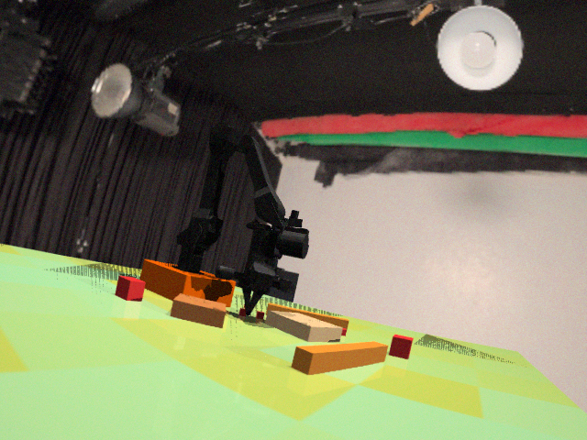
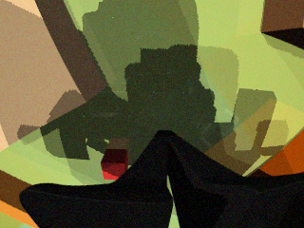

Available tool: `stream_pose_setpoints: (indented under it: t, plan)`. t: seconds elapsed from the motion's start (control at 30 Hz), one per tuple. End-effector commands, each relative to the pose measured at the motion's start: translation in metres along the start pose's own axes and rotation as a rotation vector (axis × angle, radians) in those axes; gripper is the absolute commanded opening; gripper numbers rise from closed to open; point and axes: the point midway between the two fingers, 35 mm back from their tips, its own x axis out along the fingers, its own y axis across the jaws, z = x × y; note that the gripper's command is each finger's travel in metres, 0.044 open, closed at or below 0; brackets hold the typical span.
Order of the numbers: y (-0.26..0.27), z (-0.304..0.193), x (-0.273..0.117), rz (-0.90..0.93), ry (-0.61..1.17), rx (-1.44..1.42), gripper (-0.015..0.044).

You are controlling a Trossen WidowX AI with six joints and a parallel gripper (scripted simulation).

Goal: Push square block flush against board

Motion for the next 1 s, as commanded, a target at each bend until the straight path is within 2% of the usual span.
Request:
stream_pose_setpoints:
  t: [0.0, 0.97]
  plan:
    - [0.000, 0.003, 0.000, -0.001, -0.002, 0.001, 0.0000]
    - [-0.001, 0.040, -0.008, -0.004, -0.003, 0.004, 0.0000]
